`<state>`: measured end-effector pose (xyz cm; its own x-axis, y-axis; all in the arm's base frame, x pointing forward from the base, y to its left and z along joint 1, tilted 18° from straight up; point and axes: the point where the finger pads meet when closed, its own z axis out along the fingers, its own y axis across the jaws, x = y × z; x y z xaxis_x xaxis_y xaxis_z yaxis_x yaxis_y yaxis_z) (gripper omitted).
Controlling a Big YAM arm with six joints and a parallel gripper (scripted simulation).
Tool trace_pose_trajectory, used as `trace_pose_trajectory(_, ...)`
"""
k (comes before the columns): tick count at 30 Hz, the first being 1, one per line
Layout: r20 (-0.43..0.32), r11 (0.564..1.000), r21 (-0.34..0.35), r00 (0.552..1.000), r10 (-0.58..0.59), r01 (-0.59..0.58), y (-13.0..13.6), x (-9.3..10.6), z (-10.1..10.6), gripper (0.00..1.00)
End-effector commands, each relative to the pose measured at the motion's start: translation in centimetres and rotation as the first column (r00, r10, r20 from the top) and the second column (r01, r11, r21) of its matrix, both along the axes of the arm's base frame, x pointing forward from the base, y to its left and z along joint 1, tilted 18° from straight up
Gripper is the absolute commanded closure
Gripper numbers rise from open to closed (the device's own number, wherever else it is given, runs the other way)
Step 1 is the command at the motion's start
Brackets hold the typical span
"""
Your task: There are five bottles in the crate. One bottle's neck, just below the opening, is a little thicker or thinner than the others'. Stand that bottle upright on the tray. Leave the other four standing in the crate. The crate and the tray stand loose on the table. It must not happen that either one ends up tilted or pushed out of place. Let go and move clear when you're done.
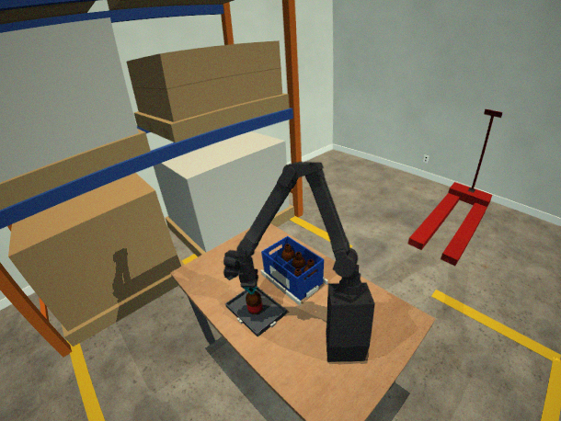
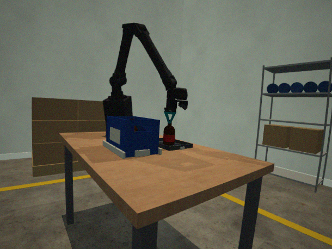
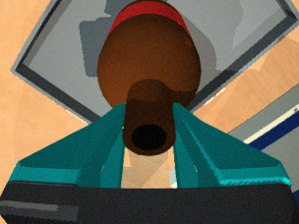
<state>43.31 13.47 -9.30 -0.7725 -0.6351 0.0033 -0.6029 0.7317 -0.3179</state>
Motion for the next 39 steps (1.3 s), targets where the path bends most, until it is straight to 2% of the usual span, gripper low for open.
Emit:
trace_pose_trajectory(1, 0.031, 1.0, 0.017, 1.0, 0.003, -0.003, 0.35, 1.69, 0.61, 1.0)
trace_pose_trajectory(11, 0.031, 1.0, 0.017, 1.0, 0.003, -0.003, 0.35, 1.69, 0.61, 1.0)
trace_pose_trajectory(12, 0.031, 1.0, 0.017, 1.0, 0.003, -0.003, 0.35, 1.69, 0.61, 0.0)
trace_pose_trajectory(39, 0.03, 1.0, 0.016, 1.0, 0.002, -0.003, 0.3, 1.59, 0.56, 0.0)
